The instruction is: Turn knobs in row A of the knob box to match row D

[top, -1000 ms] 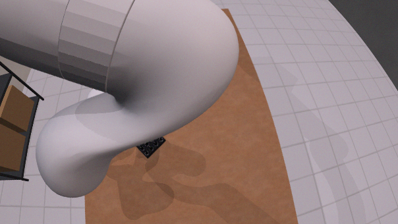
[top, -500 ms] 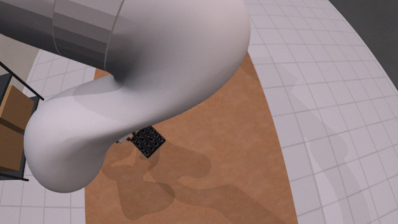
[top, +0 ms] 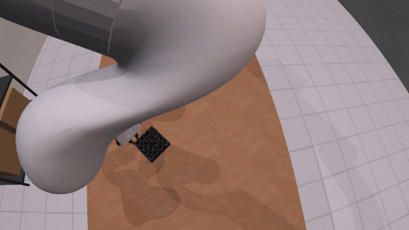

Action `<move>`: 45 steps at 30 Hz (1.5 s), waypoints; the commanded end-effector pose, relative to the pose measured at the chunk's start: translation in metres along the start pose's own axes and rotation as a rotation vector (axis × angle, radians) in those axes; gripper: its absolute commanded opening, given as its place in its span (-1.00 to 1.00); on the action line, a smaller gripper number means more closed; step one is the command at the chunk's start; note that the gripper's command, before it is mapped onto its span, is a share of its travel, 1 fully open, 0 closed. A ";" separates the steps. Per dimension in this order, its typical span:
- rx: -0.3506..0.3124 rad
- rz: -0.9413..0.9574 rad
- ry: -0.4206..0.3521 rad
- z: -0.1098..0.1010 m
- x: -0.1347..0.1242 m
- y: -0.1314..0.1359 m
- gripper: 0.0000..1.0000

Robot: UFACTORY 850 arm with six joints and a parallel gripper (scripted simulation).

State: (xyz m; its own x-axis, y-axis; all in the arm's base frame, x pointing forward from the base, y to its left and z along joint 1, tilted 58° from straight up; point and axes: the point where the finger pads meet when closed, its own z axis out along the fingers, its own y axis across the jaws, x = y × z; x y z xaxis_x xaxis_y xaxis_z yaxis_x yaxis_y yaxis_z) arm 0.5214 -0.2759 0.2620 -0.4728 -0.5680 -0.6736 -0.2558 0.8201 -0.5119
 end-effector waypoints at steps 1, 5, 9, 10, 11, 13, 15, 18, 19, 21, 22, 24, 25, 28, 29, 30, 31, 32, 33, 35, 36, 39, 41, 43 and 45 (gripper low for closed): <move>0.001 0.000 0.000 0.000 0.000 0.000 -0.61; 0.001 0.002 0.000 0.000 0.000 0.000 -0.61; 0.001 0.017 0.000 -0.001 0.000 0.000 -0.61; 0.001 0.017 0.000 -0.001 0.000 0.000 -0.61; 0.001 0.026 0.000 -0.001 0.000 0.000 -0.61; 0.001 0.054 0.000 -0.001 0.000 0.000 -0.61; 0.001 0.094 0.000 -0.001 0.000 0.000 -0.61; 0.001 0.179 0.000 -0.002 0.000 0.000 -0.61; 0.001 0.215 0.000 -0.002 0.000 0.000 -0.61; 0.001 0.269 0.000 -0.002 0.000 0.000 -0.61; 0.001 0.293 0.000 -0.002 0.000 0.000 -0.61; 0.001 0.344 0.000 -0.003 0.000 0.000 -0.61; 0.001 0.369 0.000 -0.003 0.000 0.000 -0.61; 0.001 0.421 0.000 -0.003 0.000 0.000 -0.61; 0.001 0.465 0.000 -0.003 0.000 0.000 -0.61; 0.001 0.485 0.000 -0.003 0.000 0.000 -0.61; 0.001 0.507 0.000 -0.004 0.000 0.000 -0.61; 0.001 0.531 0.000 -0.004 0.000 0.000 -0.61; 0.001 0.556 0.000 -0.004 0.000 0.000 -0.61; 0.001 0.607 0.000 -0.004 0.000 0.000 -0.61; 0.001 0.633 0.000 -0.004 0.000 0.000 -0.61; 0.001 0.709 0.000 -0.005 0.000 0.000 -0.61; 0.001 0.759 0.000 -0.005 0.000 0.000 -0.61; 0.001 0.785 0.000 -0.005 0.000 0.000 -0.61; 0.001 0.857 0.000 -0.006 0.000 0.000 -0.61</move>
State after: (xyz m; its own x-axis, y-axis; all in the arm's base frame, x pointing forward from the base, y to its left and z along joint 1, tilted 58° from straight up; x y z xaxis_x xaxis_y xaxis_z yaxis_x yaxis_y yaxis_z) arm 0.5173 -0.2755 0.2645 -0.5171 0.1171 -0.8479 0.1315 0.9897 0.0565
